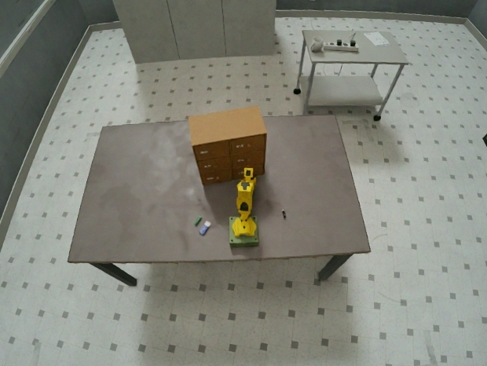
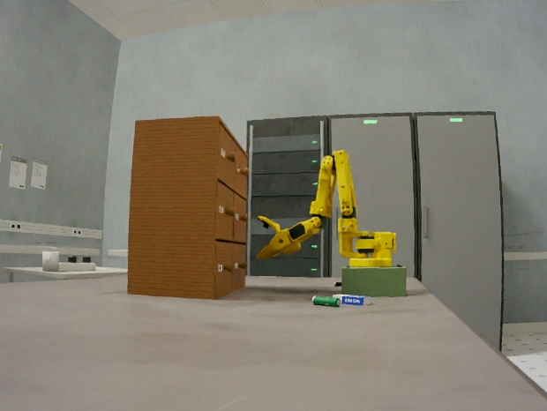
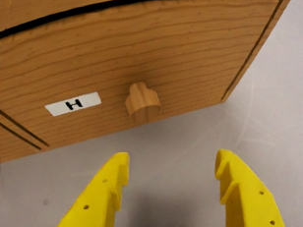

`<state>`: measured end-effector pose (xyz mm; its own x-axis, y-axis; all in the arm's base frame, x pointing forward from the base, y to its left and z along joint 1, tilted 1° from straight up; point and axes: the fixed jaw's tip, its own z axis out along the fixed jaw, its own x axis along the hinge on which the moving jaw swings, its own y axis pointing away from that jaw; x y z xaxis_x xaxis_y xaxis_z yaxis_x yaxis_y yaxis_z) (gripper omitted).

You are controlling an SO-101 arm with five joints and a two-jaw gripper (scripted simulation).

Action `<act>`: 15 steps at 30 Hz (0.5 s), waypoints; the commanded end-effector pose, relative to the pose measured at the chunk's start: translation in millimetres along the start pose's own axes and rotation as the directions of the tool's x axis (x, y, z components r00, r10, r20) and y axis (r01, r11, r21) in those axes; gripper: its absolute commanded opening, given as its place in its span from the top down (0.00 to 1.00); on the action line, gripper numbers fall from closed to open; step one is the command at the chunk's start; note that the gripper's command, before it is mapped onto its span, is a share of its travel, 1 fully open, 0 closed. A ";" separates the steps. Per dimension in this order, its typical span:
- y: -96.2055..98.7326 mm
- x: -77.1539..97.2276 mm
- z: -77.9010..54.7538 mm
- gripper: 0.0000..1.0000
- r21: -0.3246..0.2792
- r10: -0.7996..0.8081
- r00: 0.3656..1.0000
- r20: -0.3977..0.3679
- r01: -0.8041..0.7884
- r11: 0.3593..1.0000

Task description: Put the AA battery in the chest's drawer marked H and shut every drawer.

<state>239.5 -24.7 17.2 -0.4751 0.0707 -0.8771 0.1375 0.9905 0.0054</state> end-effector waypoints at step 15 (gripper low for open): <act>2.5 -2.0 2.0 0.79 -0.009 -0.002 1.000 0.009 0.002 1.000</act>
<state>240.5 -24.2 17.6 -0.4724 0.0691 -0.8787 0.1349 0.9908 0.0054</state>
